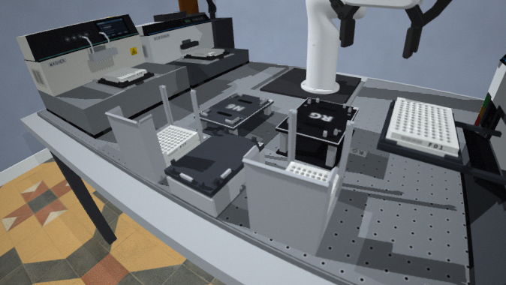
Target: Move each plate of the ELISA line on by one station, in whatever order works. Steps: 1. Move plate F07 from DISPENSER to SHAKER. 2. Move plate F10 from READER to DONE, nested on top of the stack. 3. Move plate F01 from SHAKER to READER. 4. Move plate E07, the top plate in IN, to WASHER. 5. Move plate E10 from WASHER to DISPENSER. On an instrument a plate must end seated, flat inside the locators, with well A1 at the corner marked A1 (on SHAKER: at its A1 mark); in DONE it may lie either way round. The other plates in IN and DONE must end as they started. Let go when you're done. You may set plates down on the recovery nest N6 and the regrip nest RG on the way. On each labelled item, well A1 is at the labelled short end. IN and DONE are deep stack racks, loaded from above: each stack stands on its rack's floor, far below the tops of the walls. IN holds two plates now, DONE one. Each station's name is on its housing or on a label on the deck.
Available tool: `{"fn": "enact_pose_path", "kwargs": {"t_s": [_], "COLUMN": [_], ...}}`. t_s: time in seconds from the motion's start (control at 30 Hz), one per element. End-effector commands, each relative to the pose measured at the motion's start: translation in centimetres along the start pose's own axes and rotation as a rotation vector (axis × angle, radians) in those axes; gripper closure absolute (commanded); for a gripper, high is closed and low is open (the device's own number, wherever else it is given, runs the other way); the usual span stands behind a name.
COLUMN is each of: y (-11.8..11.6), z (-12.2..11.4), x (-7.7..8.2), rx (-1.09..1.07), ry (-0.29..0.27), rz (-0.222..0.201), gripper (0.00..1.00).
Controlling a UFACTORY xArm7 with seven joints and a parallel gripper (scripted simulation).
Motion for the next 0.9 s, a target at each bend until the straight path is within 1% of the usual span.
{"fn": "enact_pose_path", "kwargs": {"t_s": [0.0,0.1,0.2,0.3,0.37,0.73,0.77,0.87], "y": [-1.5,-2.1,-3.1,-4.1,-4.1,-7.8,-7.8,-8.8], "z": [0.1,0.1,0.2,0.3,0.3,0.7,0.7,0.8], "x": [0.2,0.2,0.2,0.2,0.2,0.2,0.2,0.2], "rx": [-0.001,-0.001,-0.099,-0.099,-0.099,-0.098,-0.098,-0.196], "ry": [-0.004,-0.004,-0.003,-0.003,-0.003,-0.004,-0.004,-0.003], "rz": [-0.003,-0.003,-0.003,-0.003,-0.003,-0.003,-0.003,-0.003], "gripper": [0.0,0.0,0.0,0.0,0.0,0.0,0.0,0.0]}}
Point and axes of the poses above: the point where the finger pads meet when closed, its own x axis back along the fingers, its own y axis across the jaws, z = x × y, the point moved 2 cm from there along x, back along the fingers, and after that the axes turned 5 degrees about -x, right-handed, at the moved point
